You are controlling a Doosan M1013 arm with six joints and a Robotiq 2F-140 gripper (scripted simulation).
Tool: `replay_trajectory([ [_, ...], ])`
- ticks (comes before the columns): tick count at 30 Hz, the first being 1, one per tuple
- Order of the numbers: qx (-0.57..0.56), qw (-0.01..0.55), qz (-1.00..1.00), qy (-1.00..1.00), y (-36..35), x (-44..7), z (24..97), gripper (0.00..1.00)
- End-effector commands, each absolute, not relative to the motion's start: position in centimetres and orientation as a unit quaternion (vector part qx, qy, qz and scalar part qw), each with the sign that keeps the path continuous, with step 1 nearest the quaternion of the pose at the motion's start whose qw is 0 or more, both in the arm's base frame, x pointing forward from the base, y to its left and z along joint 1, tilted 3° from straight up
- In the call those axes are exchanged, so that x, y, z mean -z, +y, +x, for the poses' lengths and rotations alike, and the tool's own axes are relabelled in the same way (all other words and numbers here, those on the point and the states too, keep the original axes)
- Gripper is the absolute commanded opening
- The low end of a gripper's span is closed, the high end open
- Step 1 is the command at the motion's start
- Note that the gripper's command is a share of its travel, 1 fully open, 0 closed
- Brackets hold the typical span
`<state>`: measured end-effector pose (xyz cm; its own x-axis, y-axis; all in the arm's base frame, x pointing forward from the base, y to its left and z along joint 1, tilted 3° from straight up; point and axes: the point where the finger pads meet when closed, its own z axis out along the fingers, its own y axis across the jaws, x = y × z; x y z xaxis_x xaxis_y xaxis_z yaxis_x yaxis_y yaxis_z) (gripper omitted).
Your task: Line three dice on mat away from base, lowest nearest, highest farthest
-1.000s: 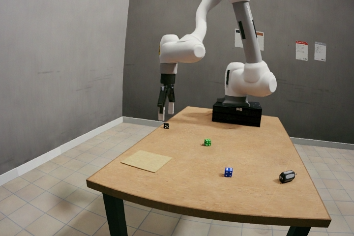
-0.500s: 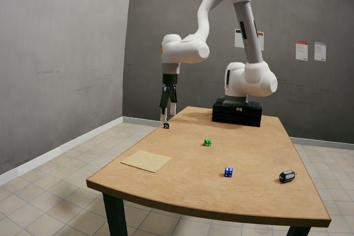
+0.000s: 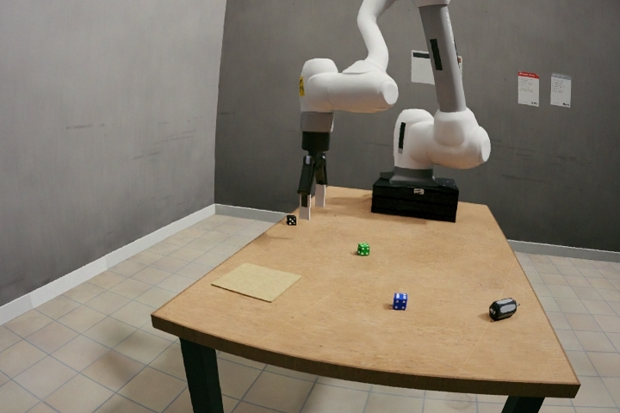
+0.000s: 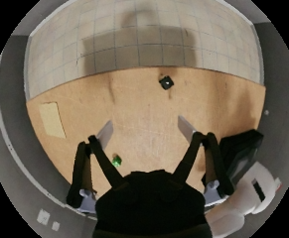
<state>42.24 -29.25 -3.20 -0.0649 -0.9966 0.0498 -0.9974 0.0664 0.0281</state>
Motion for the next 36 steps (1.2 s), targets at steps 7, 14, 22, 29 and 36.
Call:
replay_trajectory([
  [7, -0.007, 0.028, 0.683, -0.730, -22.2, 3.7, 47.9, 1.00],
  [14, -0.007, 0.028, 0.683, -0.730, -18.9, 3.9, 50.5, 1.00],
  [22, -0.007, 0.028, 0.683, -0.730, -15.0, 4.2, 53.5, 1.00],
  [29, -0.007, 0.028, 0.683, -0.730, -13.8, 4.3, 54.5, 1.00],
  [36, -0.007, 0.028, 0.683, -0.730, -13.5, 4.3, 54.8, 1.00],
])
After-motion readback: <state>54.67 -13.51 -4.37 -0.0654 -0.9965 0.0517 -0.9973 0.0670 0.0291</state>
